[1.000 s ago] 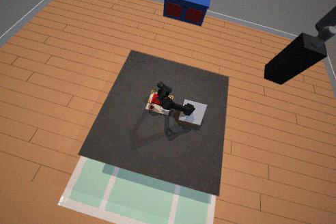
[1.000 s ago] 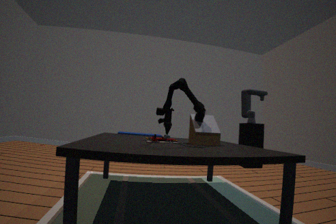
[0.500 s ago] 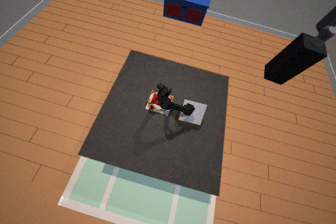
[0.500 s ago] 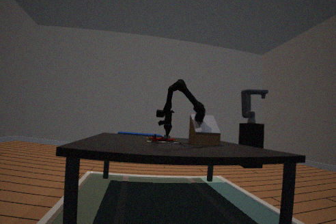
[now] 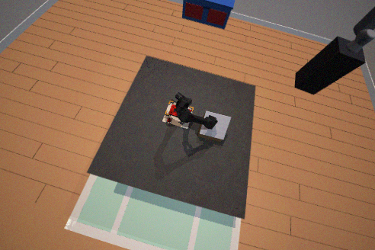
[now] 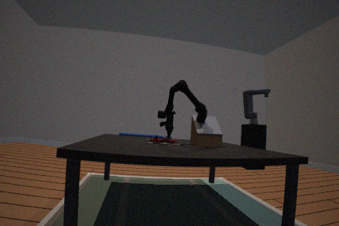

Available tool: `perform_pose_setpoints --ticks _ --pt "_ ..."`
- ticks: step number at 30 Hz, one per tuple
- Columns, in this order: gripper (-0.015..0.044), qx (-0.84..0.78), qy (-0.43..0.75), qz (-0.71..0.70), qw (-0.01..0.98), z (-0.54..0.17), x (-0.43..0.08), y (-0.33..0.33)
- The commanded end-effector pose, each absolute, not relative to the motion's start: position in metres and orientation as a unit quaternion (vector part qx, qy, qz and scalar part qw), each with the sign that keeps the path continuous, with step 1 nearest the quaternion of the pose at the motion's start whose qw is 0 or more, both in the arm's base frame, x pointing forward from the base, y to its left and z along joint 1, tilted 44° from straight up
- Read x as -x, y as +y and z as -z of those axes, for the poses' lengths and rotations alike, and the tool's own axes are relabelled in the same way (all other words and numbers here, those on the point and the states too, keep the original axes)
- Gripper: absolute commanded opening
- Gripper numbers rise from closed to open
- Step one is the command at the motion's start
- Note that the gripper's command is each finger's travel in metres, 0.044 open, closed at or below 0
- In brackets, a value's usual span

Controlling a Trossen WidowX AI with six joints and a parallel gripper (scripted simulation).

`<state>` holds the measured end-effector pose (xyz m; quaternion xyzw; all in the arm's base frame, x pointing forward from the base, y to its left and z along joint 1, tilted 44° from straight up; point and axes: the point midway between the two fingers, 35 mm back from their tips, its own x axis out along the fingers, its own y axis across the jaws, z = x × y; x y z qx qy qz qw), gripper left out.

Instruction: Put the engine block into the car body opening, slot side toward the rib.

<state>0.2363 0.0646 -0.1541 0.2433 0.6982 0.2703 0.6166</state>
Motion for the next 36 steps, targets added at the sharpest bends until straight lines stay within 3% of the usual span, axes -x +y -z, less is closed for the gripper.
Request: perform_pose_setpoints --ticks 1,36 --pt "0.0000 -0.245 0.699 -0.269 0.615 0.152 -0.237 0.062" --pt "0.0000 -0.242 0.700 -0.266 0.617 0.084 -0.254 -0.016"
